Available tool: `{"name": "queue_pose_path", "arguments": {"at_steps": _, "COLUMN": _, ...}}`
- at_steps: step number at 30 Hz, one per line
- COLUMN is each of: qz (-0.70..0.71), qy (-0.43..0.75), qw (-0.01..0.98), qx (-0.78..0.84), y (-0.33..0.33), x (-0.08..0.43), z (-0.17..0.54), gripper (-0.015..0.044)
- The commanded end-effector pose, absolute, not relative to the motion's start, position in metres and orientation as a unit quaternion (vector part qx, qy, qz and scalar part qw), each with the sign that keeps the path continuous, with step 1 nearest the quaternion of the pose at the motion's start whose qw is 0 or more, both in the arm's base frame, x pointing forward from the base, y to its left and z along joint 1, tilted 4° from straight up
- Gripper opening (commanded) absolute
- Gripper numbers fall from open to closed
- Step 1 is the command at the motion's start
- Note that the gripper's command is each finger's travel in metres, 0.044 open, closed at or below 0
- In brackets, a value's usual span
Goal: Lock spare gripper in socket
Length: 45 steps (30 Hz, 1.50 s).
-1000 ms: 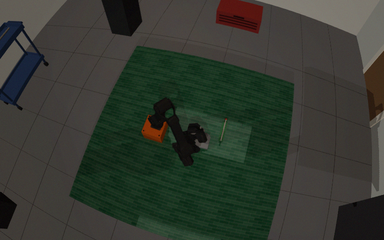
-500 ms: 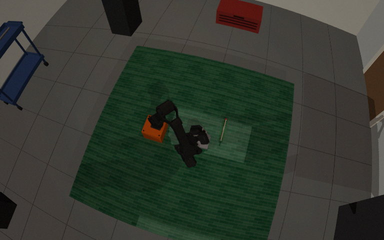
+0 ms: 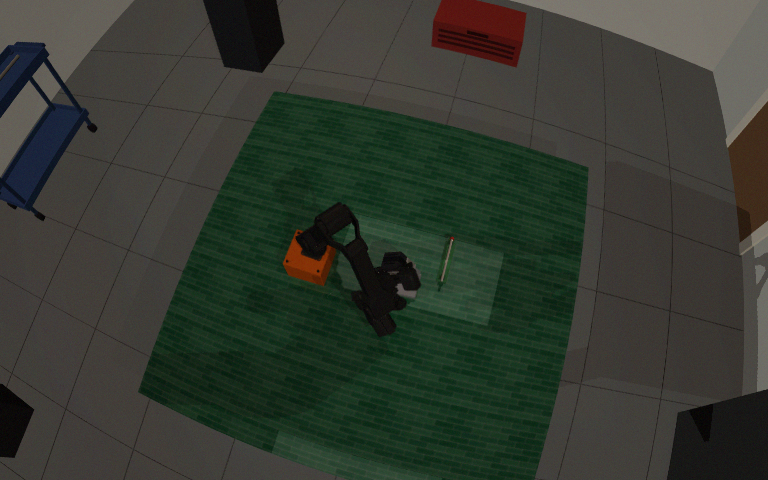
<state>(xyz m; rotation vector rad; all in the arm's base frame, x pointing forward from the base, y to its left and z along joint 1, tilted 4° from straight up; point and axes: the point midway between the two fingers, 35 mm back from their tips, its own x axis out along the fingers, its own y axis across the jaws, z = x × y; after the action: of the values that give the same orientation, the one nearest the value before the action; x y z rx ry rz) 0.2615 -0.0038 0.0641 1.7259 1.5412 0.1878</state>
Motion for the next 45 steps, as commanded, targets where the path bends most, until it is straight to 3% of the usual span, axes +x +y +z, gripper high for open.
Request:
{"name": "queue_pose_path", "arguments": {"at_steps": 1, "qz": 0.075, "qy": 0.608, "qw": 0.400, "qx": 0.682, "y": -0.004, "x": 0.261, "z": 0.064, "gripper": 0.0000}}
{"name": "queue_pose_path", "arguments": {"at_steps": 5, "qz": 0.075, "qy": 0.608, "qw": 0.400, "qx": 0.682, "y": -0.004, "x": 0.261, "z": 0.064, "gripper": 0.0000}}
{"name": "queue_pose_path", "arguments": {"at_steps": 22, "qz": 0.075, "qy": 0.608, "qw": 0.400, "qx": 0.682, "y": -0.004, "x": 0.261, "z": 0.064, "gripper": 0.0440}}
{"name": "queue_pose_path", "arguments": {"at_steps": 45, "qz": 0.070, "qy": 0.613, "qw": 0.382, "qx": 0.688, "y": -0.006, "x": 0.227, "z": 0.106, "gripper": 0.0440}}
